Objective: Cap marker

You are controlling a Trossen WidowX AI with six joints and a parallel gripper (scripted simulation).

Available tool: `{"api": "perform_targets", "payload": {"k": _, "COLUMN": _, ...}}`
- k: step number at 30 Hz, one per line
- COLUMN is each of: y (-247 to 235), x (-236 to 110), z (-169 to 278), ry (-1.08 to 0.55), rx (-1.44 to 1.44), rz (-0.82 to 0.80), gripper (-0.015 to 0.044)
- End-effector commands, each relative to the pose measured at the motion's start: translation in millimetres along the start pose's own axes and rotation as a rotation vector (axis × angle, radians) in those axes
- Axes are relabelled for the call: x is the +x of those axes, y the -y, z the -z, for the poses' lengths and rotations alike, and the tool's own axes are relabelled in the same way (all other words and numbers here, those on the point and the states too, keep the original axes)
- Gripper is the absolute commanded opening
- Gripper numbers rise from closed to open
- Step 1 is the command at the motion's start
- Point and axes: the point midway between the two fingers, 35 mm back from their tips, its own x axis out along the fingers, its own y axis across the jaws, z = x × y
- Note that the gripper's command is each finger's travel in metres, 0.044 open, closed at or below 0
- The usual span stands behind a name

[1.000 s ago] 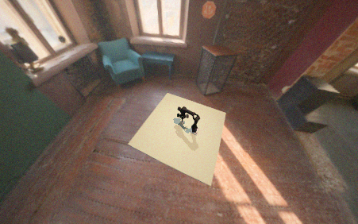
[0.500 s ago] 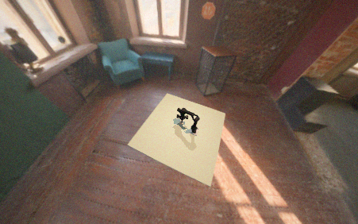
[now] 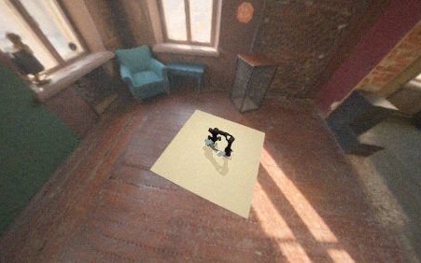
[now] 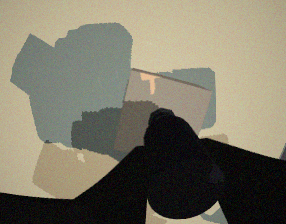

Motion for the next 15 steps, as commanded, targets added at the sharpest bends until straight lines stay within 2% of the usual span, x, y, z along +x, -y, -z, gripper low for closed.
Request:
{"api": "perform_targets", "payload": {"k": 1, "y": 0.3, "x": 10.3, "z": 1.2, "ry": -0.007, "rx": 0.003, "rz": 0.002, "gripper": 0.0}}
{"api": "perform_targets", "payload": {"k": 15, "y": 0.8, "x": 17.9, "z": 1.6, "ry": -0.007, "rx": 0.003, "rz": 0.002, "gripper": 0.0}}
